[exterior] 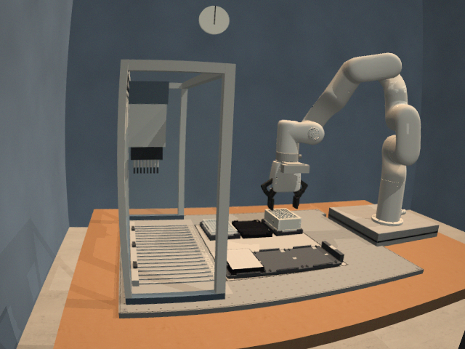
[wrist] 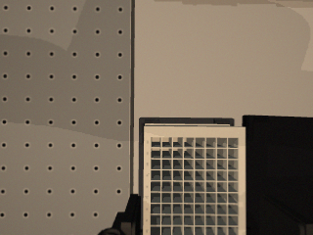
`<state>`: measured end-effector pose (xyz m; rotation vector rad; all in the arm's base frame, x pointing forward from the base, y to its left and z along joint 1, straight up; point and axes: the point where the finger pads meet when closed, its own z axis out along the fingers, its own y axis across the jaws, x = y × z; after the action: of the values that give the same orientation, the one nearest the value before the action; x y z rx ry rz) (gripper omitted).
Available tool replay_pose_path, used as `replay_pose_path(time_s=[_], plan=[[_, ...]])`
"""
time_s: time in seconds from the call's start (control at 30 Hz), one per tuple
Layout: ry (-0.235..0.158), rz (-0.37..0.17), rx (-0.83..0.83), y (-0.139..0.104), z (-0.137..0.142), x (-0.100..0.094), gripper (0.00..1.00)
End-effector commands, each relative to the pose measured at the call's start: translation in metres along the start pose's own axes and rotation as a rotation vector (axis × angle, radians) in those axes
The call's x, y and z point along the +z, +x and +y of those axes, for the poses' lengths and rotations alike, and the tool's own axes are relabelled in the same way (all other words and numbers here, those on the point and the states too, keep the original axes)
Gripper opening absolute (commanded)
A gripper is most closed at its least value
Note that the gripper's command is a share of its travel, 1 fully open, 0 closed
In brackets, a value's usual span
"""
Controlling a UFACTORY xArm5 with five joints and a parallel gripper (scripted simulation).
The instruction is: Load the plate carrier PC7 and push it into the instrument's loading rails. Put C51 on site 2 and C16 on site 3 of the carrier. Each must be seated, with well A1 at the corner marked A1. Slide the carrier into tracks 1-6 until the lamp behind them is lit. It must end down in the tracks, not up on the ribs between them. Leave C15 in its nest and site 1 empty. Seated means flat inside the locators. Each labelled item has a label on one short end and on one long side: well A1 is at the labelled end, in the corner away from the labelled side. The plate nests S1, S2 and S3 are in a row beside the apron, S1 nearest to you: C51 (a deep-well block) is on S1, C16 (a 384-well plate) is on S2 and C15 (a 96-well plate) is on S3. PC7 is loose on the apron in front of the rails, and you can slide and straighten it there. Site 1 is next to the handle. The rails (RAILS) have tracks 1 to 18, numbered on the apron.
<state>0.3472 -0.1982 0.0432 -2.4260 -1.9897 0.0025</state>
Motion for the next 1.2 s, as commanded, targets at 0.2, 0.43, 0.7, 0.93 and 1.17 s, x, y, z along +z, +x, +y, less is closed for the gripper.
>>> replay_pose_path(time_s=[0.2, 0.43, 0.7, 0.93, 1.17], plan=[[-0.003, -0.001, 0.0, 0.0, 0.001, 0.005, 1.0], [-0.003, -0.001, 0.0, 0.0, 0.001, 0.009, 1.0], [-0.003, -0.001, 0.0, 0.0, 0.001, 0.013, 1.0], [-0.003, -0.001, 0.0, 0.0, 0.001, 0.018, 1.0], [-0.003, -0.001, 0.0, 0.0, 0.001, 0.021, 1.0]])
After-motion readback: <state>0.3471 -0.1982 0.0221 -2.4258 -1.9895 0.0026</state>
